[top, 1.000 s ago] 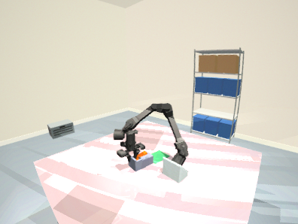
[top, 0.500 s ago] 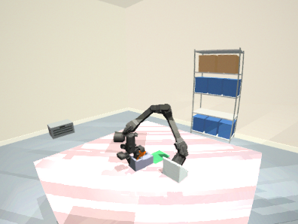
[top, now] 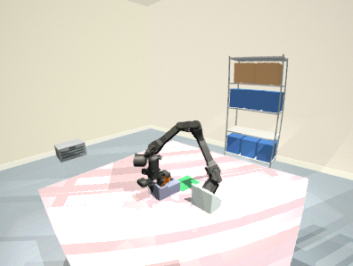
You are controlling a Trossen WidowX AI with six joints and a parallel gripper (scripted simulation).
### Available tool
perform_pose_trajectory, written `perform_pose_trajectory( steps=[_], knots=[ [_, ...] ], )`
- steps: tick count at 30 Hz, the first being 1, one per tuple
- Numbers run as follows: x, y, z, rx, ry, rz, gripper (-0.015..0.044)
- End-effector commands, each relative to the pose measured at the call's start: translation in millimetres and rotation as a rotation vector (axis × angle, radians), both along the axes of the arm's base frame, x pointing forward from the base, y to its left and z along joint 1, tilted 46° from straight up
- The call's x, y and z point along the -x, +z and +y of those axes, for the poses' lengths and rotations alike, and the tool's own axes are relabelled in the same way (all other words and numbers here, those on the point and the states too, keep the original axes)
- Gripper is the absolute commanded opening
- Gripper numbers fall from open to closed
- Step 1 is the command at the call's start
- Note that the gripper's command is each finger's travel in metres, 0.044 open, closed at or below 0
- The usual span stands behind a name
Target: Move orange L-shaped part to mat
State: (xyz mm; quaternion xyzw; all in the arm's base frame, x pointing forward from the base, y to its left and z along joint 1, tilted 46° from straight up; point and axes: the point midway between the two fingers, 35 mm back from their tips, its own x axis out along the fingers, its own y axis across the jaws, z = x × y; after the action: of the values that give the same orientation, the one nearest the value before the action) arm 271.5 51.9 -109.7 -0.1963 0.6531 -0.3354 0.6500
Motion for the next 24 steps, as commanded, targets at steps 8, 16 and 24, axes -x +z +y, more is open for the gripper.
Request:
perform_pose_trajectory(
  steps=[8,16,24],
  knots=[
    [1,0,-4,0.012,0.000,0.008,0.0180],
    [0,0,1,0.002,0.000,0.001,0.0180],
    [-2,2,15,0.010,0.000,0.007,0.0180]
  ],
)
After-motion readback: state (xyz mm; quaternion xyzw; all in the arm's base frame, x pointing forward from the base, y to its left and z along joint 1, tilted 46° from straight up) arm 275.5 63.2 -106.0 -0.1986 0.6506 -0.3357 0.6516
